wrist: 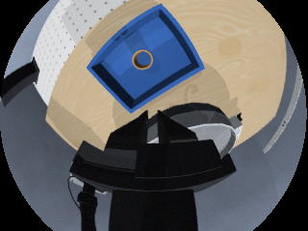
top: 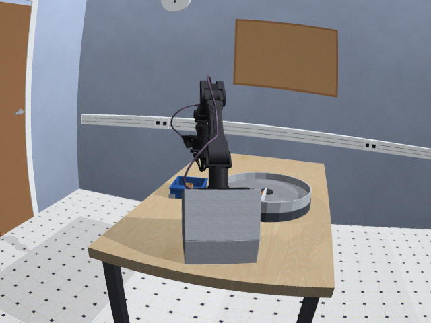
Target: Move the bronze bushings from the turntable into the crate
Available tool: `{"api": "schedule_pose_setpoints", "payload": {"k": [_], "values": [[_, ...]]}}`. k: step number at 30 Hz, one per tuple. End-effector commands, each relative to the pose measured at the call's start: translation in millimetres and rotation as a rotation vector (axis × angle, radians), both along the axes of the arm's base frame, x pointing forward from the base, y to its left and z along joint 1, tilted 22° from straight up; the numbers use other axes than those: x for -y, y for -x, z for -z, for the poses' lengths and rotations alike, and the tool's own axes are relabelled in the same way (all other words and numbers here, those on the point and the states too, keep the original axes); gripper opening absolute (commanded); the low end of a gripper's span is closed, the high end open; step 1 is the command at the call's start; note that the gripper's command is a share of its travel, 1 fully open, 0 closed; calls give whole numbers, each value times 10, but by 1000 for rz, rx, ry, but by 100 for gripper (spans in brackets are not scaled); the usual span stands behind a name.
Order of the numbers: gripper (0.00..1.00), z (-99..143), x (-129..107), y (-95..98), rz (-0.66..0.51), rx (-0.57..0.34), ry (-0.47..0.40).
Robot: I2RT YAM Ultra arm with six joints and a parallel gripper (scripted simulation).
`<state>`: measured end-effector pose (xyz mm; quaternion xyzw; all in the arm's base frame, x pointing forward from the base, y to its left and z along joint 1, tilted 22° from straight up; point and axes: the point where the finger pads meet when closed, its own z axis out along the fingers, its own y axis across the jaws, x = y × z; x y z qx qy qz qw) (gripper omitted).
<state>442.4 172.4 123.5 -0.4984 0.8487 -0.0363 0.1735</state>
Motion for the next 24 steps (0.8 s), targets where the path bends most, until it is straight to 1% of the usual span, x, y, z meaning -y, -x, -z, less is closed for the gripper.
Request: {"api": "schedule_pose_setpoints", "payload": {"k": [1, 3, 9, 11, 19, 24], "values": [[15, -69, 188, -1, -45, 50, -15], [15, -34, 291, 46, -63, 53, -8], [15, 90, 721, 202, -136, 63, 22], [15, 90, 721, 202, -136, 63, 22], [15, 298, 1450, 466, -260, 80, 73], [15, 410, 1853, 613, -328, 89, 102]]}}
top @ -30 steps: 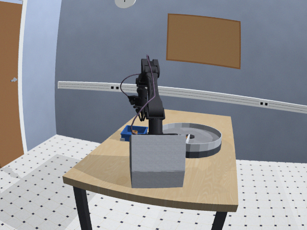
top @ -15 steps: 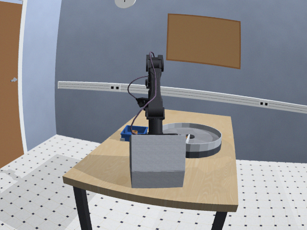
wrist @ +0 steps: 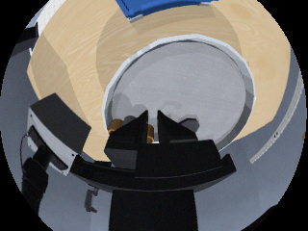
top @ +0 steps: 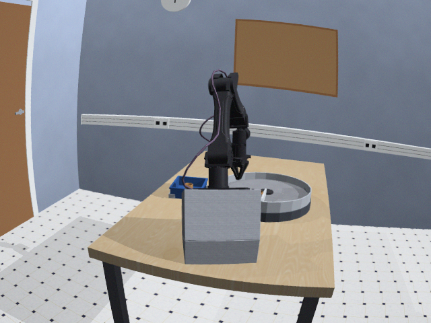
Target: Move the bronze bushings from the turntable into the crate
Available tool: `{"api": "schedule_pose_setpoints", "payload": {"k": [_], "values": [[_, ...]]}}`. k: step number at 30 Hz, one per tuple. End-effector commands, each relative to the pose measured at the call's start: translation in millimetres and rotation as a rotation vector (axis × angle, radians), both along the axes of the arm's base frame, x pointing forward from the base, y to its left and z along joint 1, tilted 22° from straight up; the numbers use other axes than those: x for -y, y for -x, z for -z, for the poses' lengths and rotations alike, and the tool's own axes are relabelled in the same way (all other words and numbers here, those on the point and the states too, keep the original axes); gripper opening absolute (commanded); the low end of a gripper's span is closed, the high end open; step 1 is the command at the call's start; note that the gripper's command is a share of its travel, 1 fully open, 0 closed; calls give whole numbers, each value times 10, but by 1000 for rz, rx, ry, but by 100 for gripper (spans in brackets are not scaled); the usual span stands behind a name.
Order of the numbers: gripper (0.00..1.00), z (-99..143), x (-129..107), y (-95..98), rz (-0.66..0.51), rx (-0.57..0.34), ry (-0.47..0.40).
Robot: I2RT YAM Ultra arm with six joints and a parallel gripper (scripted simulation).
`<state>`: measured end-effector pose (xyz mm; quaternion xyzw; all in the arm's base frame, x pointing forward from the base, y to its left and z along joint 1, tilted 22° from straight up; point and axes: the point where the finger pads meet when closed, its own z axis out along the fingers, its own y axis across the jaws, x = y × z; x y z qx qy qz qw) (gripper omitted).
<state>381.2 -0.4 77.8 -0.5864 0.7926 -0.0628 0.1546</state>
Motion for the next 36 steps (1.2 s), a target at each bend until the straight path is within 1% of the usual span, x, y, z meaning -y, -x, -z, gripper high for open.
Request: {"api": "schedule_pose_setpoints", "payload": {"k": [1, 2, 4, 9, 12, 15, 19, 24, 26, 29, 36], "values": [[15, -26, 195, 27, -149, 77, 1], [15, -7, 264, 49, -161, 78, 6], [15, -7, 264, 49, -161, 78, 6], [15, 73, 556, 158, -211, 84, 27], [15, 235, 687, 223, -234, 52, 21], [15, 218, 809, 215, -252, 68, 34], [15, 297, 876, 328, -269, 46, 26], [15, 309, 917, 347, -276, 47, 28], [15, 262, 957, 298, -279, 64, 39], [15, 281, 958, 326, -281, 57, 35], [15, 273, 959, 327, -281, 59, 36]]}}
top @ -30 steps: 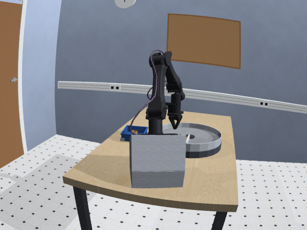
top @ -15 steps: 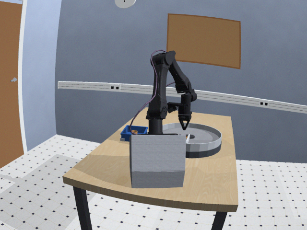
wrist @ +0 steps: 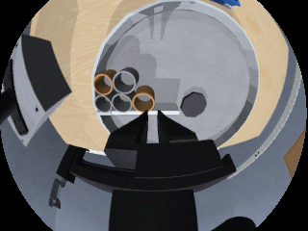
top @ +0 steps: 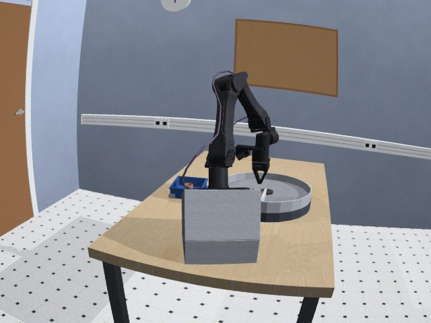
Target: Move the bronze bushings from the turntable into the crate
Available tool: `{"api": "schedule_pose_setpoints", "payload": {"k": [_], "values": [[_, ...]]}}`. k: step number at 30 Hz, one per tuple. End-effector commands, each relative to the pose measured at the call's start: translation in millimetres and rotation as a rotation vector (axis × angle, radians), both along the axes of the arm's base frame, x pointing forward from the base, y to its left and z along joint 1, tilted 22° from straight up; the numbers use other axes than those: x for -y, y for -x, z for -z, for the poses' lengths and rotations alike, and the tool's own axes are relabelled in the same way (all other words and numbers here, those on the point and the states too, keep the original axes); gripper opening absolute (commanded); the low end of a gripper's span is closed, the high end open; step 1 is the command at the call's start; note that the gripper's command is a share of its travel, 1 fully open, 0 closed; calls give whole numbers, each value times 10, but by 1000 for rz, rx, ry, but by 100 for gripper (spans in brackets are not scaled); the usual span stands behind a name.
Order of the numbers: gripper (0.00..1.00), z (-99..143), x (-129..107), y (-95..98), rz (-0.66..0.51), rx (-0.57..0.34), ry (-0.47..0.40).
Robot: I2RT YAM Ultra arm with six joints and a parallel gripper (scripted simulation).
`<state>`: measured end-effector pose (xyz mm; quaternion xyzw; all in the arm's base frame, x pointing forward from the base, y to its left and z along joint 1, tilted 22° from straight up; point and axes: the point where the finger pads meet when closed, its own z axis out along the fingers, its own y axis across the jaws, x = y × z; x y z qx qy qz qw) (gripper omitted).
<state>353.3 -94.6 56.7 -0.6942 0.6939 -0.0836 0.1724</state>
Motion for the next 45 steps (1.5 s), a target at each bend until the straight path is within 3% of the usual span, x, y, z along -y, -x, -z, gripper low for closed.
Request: {"api": "schedule_pose_setpoints", "payload": {"k": [1, 45], "values": [[15, 61, 18, 48, 2, -14, -20], [15, 74, 18, 77, 4, -14, -21]]}}
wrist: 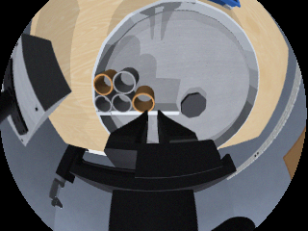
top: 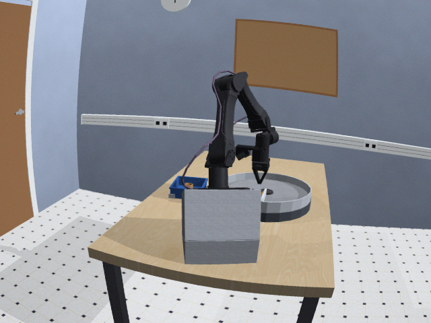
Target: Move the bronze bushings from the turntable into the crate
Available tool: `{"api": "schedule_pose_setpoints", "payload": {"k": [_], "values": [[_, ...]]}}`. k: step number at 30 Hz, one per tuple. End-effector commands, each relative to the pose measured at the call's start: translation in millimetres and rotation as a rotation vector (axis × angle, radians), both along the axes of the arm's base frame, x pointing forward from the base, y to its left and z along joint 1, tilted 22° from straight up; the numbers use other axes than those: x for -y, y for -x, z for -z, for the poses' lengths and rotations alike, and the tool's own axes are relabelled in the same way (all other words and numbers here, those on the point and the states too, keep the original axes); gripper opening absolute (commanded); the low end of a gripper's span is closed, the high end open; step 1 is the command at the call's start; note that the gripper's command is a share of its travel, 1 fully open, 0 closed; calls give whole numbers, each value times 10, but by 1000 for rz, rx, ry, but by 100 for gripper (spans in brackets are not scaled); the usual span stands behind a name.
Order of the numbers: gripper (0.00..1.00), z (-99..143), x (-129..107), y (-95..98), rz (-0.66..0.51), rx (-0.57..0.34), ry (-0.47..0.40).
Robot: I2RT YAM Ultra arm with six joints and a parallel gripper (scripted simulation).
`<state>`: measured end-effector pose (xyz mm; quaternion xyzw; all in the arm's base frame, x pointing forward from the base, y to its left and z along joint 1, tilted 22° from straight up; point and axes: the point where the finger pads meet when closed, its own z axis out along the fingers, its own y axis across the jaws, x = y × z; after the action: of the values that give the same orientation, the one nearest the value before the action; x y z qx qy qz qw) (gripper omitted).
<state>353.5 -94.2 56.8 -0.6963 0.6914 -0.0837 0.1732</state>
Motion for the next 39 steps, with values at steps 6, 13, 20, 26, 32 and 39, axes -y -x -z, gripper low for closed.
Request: {"api": "schedule_pose_setpoints", "payload": {"k": [6, 13, 20, 26, 32, 39], "values": [[15, 75, 22, 78, 10, -16, -21], [15, 75, 22, 78, 10, -16, -21], [15, 75, 22, 78, 10, -16, -21], [15, 75, 22, 78, 10, -16, -21], [15, 74, 23, 78, 10, -15, -20], [15, 56, 36, 76, 9, -6, -16]]}}
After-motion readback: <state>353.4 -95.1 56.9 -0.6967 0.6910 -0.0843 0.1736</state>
